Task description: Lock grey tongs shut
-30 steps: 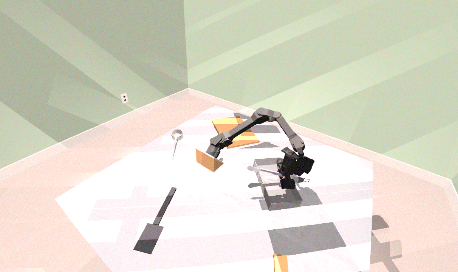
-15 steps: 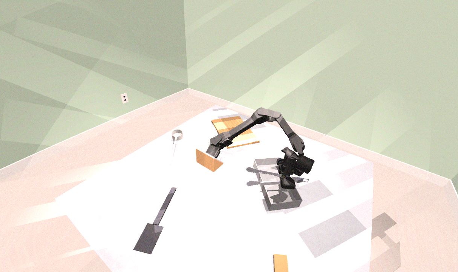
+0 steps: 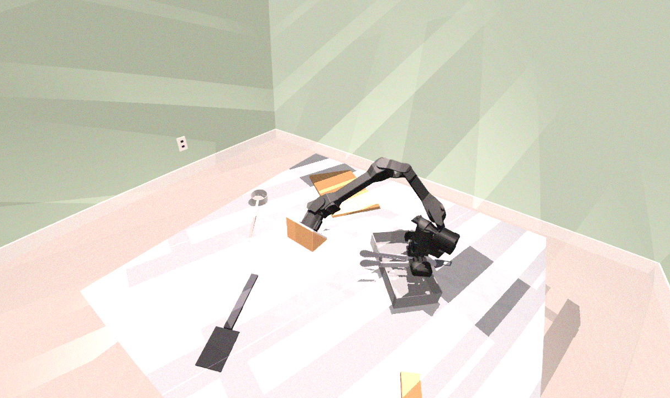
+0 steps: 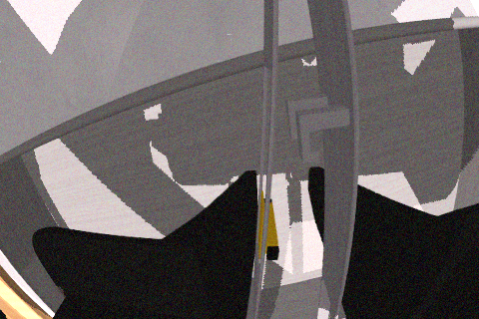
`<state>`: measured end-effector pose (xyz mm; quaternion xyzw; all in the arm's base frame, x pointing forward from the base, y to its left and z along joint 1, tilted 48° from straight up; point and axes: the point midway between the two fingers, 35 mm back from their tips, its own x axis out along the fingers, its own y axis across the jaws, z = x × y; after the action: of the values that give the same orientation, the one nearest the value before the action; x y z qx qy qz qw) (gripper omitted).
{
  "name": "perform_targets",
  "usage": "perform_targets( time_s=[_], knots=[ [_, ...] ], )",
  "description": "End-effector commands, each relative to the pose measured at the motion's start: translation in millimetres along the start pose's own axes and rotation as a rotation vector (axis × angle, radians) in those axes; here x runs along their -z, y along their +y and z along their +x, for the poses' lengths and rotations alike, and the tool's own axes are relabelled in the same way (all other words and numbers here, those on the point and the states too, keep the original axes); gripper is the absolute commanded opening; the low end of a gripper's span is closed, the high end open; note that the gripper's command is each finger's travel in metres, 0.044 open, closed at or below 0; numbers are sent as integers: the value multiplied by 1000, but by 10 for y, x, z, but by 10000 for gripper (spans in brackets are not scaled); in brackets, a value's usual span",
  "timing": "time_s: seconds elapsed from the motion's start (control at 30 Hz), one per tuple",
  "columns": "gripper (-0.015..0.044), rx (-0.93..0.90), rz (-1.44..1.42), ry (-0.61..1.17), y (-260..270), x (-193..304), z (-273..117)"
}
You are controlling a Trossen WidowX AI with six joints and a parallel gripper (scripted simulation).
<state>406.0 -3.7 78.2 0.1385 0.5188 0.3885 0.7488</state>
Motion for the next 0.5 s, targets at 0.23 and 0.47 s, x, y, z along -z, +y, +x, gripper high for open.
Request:
perform_targets(
  time_s=[0.23, 0.47],
  knots=[
    [27, 0, -1, 0, 1, -2, -1],
    [-117, 0, -1, 0, 1, -2, -1]
  ],
)
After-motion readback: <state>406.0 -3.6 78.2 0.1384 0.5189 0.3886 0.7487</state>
